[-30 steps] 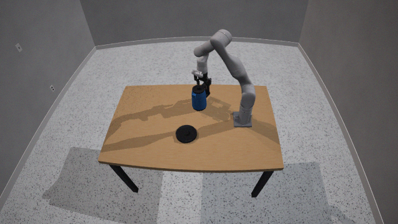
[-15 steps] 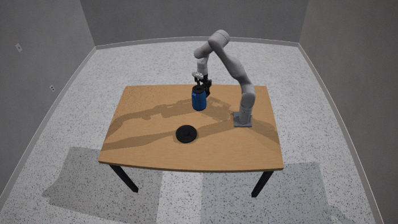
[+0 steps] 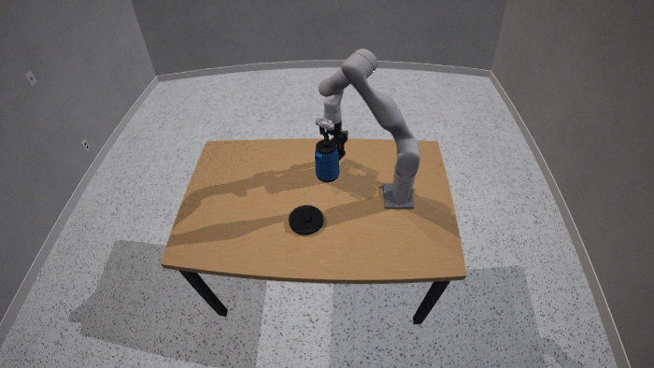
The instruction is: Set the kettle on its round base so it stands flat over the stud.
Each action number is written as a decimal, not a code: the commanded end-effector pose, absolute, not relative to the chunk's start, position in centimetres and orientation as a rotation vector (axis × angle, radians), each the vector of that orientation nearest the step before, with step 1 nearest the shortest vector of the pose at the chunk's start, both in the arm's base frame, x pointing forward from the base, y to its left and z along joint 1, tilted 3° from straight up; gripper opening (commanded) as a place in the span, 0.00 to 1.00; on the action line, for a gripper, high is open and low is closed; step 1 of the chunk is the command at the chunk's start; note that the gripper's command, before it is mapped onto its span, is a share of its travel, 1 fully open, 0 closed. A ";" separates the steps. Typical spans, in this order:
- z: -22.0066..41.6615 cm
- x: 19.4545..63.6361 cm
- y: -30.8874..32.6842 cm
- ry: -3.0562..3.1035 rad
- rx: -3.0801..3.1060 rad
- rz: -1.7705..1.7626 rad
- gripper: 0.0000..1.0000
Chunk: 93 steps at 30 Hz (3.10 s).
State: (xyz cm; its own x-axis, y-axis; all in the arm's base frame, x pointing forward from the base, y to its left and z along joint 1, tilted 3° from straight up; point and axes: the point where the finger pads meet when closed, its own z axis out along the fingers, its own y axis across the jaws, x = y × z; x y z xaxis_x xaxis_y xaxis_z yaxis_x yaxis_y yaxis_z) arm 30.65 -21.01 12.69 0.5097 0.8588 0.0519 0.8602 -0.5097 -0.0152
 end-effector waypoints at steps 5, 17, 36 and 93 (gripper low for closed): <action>12.7 30.7 -21.0 -1.536 -2.697 -0.060 0.80; 12.7 30.7 -21.0 -1.536 -2.697 -0.060 0.00; 12.7 30.7 -21.0 -1.536 -2.697 -0.060 0.00; 13.6 30.7 -21.1 -1.536 -2.697 -0.060 0.00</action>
State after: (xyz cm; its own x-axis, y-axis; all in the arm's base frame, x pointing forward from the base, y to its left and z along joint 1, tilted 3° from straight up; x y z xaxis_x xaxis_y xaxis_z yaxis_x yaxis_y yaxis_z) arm 30.46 -21.05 13.27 0.5119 0.8576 0.0502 0.8590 -0.5116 -0.0206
